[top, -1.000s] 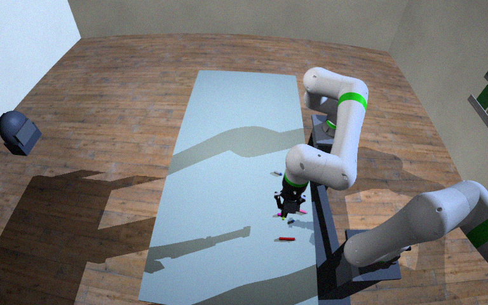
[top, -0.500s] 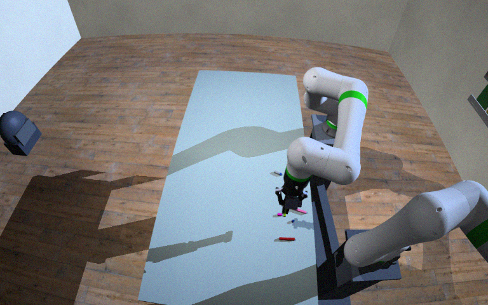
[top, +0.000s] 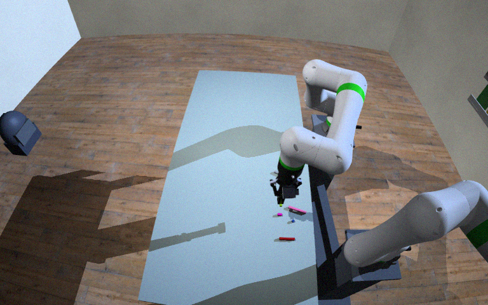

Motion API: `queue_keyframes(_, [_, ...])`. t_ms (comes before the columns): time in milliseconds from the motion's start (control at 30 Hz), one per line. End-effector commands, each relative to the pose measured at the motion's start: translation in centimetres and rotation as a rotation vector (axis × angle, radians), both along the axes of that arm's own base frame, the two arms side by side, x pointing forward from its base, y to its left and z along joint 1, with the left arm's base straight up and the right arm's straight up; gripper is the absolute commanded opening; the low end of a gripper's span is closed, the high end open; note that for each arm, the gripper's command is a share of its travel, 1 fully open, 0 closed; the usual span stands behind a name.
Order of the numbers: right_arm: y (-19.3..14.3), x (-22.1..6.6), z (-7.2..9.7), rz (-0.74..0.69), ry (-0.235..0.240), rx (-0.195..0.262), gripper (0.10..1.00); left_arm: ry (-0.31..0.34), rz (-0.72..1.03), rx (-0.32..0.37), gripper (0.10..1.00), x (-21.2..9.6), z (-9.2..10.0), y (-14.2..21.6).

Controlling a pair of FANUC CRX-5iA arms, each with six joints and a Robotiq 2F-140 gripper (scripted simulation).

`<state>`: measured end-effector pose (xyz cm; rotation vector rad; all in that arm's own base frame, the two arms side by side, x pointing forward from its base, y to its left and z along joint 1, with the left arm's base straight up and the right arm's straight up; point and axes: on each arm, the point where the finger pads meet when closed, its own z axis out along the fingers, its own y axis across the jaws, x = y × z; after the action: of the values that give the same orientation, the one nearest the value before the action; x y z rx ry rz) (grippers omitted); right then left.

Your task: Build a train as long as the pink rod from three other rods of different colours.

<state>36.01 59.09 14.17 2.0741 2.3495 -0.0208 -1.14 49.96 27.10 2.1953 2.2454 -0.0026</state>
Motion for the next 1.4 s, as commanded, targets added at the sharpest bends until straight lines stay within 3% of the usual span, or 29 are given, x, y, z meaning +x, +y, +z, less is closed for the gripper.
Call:
queue_keyframes(0, [-3.5,1.5,0.5,0.167,-0.003,0.016,0.124,0.0,0.0,0.002,1.0,0.0,0.1,0.0])
queue_keyframes(267, [-8.4,2.9,0.7,0.383,-0.002,0.016,0.124,0.0,0.0,0.002,1.0,0.0,0.1,0.0])
queue_keyframes(333, [-8.4,2.9,0.7,0.383,-0.002,0.016,0.124,0.0,0.0,0.002,1.0,0.0,0.1,0.0])
queue_keyframes(367, [-10.3,3.3,0.7,0.463,-0.001,0.016,0.124,0.0,0.0,0.002,1.0,0.0,0.1,0.0])
queue_keyframes(833, [-19.2,4.2,0.2,0.833,0.002,0.016,0.124,0.0,0.0,0.002,1.0,0.0,0.1,0.0])
queue_keyframes(900, [-19.2,4.2,0.2,0.833,0.002,0.016,0.124,0.0,0.0,0.002,1.0,0.0,0.1,0.0])
queue_keyframes(1067, [-23.6,4.0,-0.3,1.008,0.003,0.015,0.124,0.0,0.0,0.002,1.0,0.0,0.1,0.0])
queue_keyframes(1367, [-24.4,4.0,-0.5,1.043,0.003,0.015,0.124,0.0,0.0,0.002,1.0,0.0,0.1,0.0])
